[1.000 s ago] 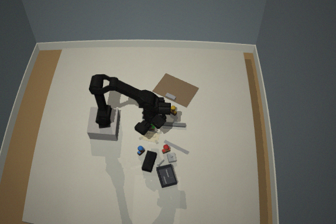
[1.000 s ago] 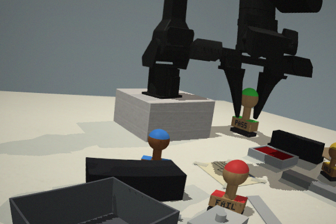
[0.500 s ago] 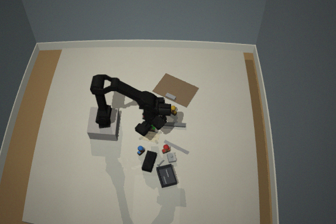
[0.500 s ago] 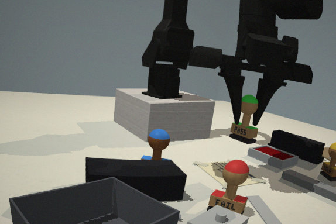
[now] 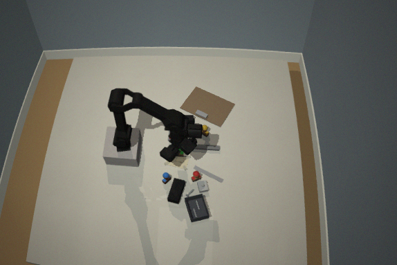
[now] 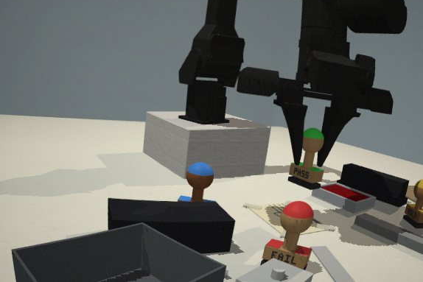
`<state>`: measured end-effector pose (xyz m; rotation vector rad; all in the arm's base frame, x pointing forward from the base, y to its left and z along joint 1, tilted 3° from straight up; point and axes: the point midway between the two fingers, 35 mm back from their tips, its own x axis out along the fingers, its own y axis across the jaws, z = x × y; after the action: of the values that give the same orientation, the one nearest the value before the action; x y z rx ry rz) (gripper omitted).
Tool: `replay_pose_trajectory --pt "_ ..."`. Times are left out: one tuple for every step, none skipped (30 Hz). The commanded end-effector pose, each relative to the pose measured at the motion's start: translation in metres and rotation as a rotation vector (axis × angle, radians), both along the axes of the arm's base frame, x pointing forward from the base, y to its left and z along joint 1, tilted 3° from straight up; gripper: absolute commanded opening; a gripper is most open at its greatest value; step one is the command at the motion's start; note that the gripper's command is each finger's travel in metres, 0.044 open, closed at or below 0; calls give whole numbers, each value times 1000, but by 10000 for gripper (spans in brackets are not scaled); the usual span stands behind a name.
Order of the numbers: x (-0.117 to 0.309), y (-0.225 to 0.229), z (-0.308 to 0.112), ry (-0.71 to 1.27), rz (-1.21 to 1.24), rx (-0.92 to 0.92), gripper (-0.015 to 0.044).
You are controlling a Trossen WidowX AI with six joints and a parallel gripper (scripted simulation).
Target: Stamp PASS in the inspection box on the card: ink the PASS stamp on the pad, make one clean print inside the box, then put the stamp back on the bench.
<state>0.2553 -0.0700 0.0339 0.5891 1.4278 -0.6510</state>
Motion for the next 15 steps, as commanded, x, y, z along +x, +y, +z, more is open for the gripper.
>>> replay_pose_trajectory --pt "-1 0 -4 5 -1 -2 0" --pt "-1 0 -5 5 -1 -3 0" --pt "-1 0 -5 5 -1 -3 0" --pt "-1 0 -6 5 -1 -3 0" --pt "-1 -1 -7 4 -1 -3 0" --pt "-1 -1 -7 4 -1 -3 0" --pt "-1 -1 -8 4 -1 -3 0" --pt "-1 -1 -9 4 -1 -3 0" --pt "-1 -1 -9 4 -1 -3 0" --pt "-1 -1 -10 4 -1 -3 0" --pt "-1 -1 -11 4 -1 -4 0" --pt "-1 -1 -11 4 -1 -4 0" --pt "-1 -1 -12 4 -1 -4 0" --pt "-1 -1 -13 4 -1 -4 0" --pt "-1 -1 -13 4 -1 -4 0"
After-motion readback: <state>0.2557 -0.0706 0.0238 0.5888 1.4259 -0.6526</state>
